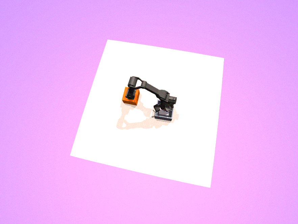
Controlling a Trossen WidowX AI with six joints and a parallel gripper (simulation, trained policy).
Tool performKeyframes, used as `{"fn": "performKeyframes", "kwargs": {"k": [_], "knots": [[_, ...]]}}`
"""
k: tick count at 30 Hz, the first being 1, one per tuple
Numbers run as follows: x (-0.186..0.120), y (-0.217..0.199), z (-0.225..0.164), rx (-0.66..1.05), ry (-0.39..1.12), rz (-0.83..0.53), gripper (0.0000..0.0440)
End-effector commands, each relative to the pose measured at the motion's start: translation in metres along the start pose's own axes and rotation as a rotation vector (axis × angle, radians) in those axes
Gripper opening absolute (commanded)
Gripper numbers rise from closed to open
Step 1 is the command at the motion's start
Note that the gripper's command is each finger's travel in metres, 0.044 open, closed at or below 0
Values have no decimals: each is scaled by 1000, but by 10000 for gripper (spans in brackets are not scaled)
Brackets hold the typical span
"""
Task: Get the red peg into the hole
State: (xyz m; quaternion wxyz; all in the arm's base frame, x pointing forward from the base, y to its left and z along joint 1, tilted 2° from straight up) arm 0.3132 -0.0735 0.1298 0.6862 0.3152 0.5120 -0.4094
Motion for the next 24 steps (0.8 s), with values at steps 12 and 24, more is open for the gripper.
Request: {"fn": "performKeyframes", "kwargs": {"k": [12, 24], "knots": [[26, 8, 16, -61, 22, -33, 259], [27, 21, 48, -96, -36, -27, 440]]}}
Point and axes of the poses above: the point midway between the two fingers, 35 mm back from their tips, its own x axis out along the fingers, its own y axis across the jaws, z = x × y, the point moved 9 cm from there along -x, back along the fingers, and after that the axes turned 2 degrees about x, right-handed, at the moved point
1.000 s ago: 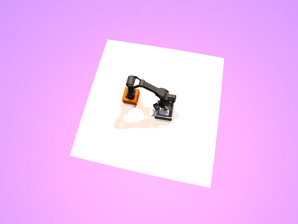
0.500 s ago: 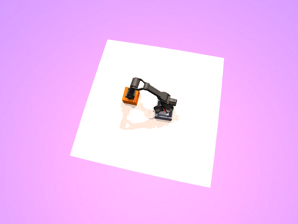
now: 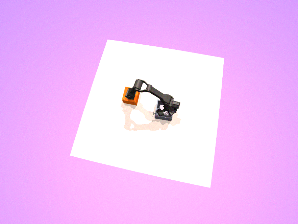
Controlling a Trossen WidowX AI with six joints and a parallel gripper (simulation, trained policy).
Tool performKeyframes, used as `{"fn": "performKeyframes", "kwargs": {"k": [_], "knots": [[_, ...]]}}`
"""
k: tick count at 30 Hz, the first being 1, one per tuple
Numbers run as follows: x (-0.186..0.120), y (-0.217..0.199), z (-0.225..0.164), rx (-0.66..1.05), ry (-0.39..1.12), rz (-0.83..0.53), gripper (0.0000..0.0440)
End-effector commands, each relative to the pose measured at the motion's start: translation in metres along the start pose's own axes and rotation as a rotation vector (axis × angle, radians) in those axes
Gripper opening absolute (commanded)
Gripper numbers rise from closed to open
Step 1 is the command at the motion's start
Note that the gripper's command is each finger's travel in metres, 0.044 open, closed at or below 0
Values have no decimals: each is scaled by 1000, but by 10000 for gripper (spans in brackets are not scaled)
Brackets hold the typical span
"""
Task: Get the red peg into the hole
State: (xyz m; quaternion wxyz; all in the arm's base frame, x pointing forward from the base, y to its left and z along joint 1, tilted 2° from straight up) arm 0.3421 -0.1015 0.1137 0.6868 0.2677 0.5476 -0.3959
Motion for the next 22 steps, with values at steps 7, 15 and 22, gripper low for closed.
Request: {"fn": "performKeyframes", "kwargs": {"k": [7, 15, 22], "knots": [[-4, 7, 38, 35, -117, 33, 440], [-8, 5, 54, 60, -171, 40, 440], [-9, 5, 54, 60, -172, 40, 440]]}}
Point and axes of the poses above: the point midway between the two fingers, 35 mm back from their tips, its own x axis out along the fingers, its own y axis across the jaws, z = x × y, the point moved 9 cm from there along -x, back along the fingers, and after that the axes turned 2 degrees about x, right-handed, at the moved point
